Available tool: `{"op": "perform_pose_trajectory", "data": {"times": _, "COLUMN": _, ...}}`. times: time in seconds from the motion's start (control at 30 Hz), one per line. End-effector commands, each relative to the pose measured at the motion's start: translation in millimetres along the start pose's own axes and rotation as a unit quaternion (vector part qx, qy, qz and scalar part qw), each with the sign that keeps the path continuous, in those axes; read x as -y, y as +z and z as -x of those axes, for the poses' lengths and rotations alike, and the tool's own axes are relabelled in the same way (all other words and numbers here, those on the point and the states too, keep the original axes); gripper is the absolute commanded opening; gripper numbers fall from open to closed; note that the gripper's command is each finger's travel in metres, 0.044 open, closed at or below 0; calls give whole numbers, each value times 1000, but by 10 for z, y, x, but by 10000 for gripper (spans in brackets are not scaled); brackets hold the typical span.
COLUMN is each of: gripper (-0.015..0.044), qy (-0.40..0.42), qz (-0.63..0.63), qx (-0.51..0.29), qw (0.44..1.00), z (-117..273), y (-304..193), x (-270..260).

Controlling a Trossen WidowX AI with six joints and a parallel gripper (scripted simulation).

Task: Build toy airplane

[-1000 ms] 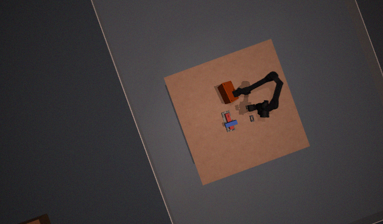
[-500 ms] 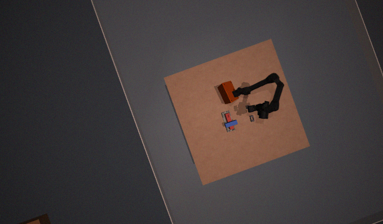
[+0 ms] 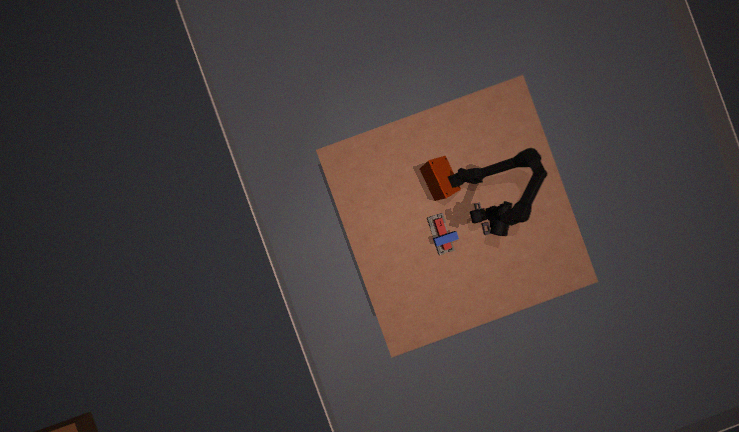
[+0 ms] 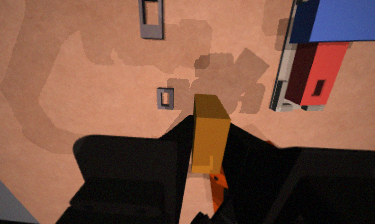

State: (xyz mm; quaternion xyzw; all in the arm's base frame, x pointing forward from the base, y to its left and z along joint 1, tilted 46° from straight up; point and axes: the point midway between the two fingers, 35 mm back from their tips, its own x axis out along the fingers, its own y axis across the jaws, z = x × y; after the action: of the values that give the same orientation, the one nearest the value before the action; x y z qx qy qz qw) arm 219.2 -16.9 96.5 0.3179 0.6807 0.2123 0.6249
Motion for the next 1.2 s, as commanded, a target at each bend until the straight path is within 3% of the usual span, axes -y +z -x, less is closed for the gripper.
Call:
{"op": "perform_pose_trajectory", "data": {"times": 0.0, "gripper": 0, "qy": -2, "qz": 3, "qx": -1, "qw": 1000, "z": -17, "y": 55, "x": 138}}
{"op": "perform_pose_trajectory", "data": {"times": 1.17, "gripper": 0, "qy": -4, "qz": 30, "qx": -1, "qw": 1000, "z": -247, "y": 234, "x": 1254}}
